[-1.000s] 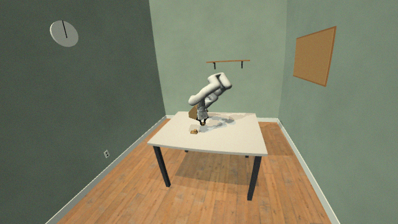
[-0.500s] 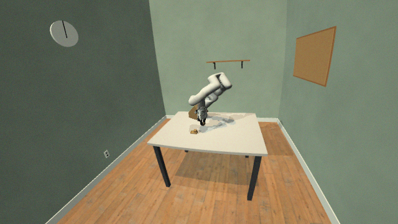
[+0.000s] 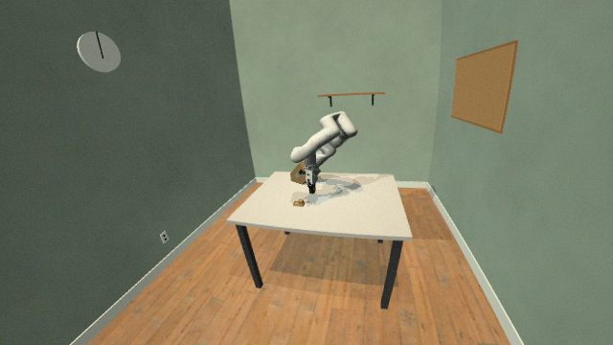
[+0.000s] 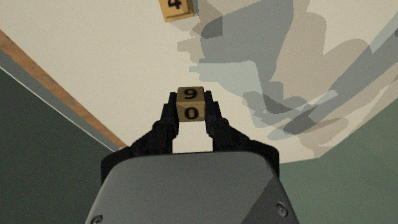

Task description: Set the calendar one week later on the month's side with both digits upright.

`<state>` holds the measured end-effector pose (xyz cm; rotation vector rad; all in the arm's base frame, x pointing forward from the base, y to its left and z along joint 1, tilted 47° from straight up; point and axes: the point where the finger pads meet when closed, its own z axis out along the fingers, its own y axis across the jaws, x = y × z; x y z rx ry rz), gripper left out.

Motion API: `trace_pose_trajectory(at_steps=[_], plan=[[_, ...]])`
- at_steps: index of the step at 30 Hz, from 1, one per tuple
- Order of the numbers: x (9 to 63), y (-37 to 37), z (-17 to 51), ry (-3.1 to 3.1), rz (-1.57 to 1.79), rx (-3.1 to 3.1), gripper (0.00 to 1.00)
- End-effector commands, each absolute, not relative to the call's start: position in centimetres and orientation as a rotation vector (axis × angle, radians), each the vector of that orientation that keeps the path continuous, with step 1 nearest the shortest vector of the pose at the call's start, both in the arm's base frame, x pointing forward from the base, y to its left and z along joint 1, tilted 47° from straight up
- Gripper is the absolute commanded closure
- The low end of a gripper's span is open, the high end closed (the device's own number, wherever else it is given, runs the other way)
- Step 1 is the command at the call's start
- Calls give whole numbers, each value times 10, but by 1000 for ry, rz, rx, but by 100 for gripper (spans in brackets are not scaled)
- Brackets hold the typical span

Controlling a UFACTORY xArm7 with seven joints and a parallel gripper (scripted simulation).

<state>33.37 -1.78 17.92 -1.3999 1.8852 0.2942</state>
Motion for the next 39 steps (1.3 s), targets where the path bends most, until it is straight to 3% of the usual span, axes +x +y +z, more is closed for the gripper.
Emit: trace_pose_trajectory(at_steps=[1, 39], plan=[[334, -19, 180, 1740, 204, -1538, 73], [333, -18, 180, 640, -371, -2254, 73]])
